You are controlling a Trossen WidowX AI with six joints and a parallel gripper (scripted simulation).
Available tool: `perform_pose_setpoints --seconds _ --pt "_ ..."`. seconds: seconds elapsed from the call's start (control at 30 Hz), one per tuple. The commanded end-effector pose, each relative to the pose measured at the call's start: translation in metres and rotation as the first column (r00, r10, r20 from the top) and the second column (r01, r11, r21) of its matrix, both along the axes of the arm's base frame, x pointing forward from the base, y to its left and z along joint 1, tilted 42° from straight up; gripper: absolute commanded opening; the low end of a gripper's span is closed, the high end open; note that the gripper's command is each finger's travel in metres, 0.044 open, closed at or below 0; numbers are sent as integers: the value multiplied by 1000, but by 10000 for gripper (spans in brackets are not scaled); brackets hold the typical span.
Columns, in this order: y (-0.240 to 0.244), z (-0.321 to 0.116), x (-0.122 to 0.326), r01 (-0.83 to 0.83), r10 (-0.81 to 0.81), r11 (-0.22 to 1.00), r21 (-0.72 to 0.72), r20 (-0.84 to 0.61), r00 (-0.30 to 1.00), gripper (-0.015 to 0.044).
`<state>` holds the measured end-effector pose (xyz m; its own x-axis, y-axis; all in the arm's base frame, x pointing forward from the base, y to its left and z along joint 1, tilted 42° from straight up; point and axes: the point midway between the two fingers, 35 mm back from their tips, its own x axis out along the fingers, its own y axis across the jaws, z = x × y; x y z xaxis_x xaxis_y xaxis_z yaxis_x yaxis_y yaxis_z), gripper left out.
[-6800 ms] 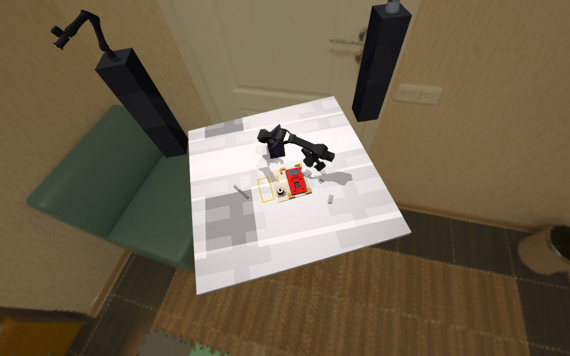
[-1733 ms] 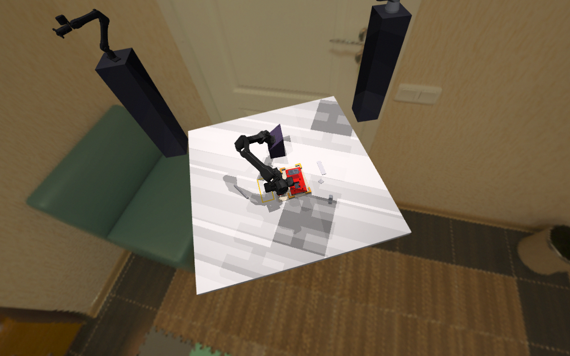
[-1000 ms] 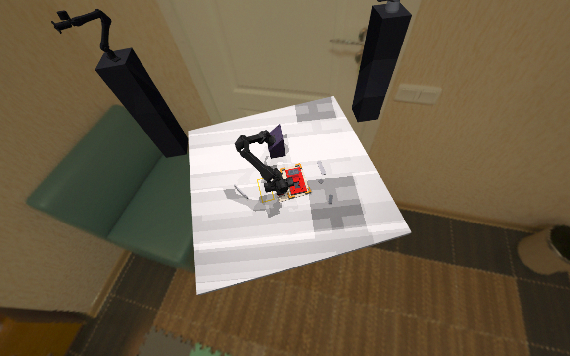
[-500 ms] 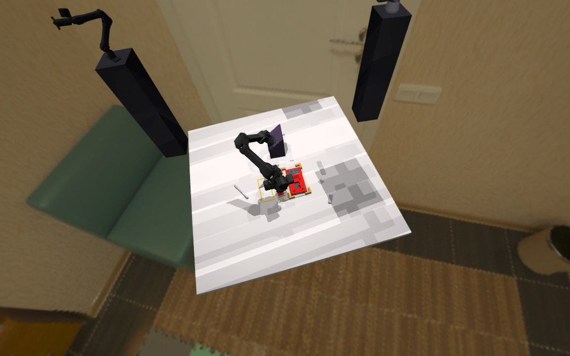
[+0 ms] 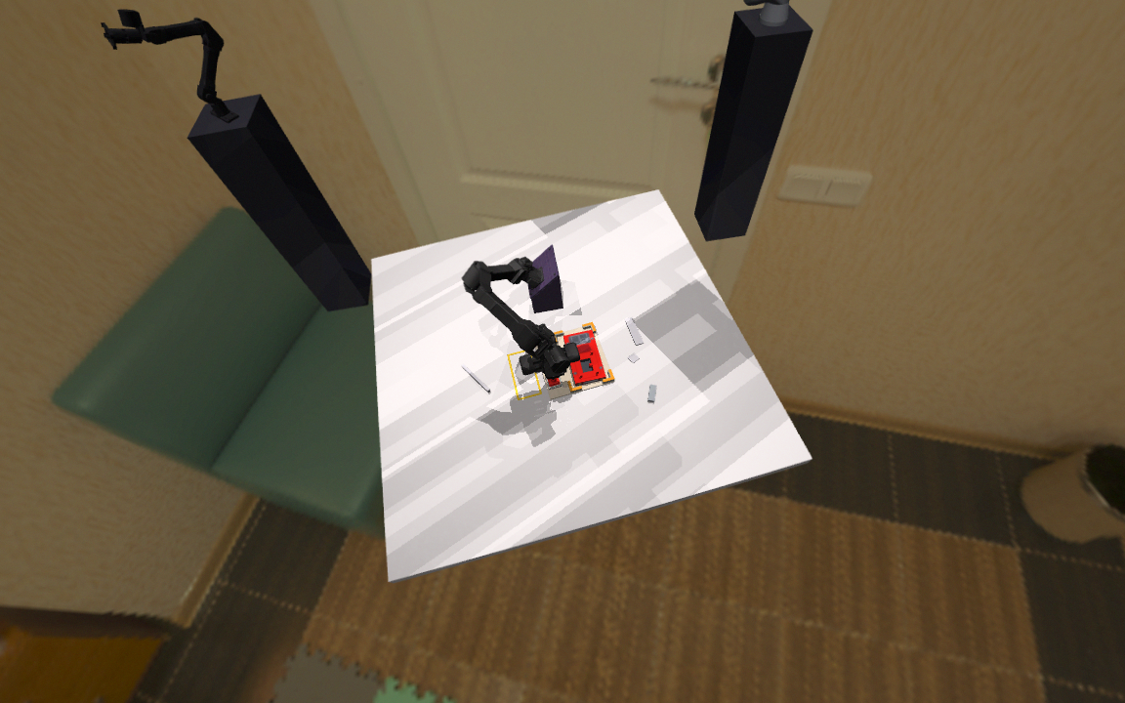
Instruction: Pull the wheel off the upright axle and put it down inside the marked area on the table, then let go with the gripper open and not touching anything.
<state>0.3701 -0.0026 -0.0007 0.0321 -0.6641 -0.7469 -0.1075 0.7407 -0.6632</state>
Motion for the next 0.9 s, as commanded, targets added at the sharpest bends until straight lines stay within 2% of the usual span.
perform_pose_setpoints --seconds 0.0,0.27,0.87 --pt "8 9 2 0 0 1000 6 11 1000 0" --pt "24 25 -5 0 0 1000 7 11 1000 0" --pt "-19 57 -26 -3 3 1000 3 3 1000 0"
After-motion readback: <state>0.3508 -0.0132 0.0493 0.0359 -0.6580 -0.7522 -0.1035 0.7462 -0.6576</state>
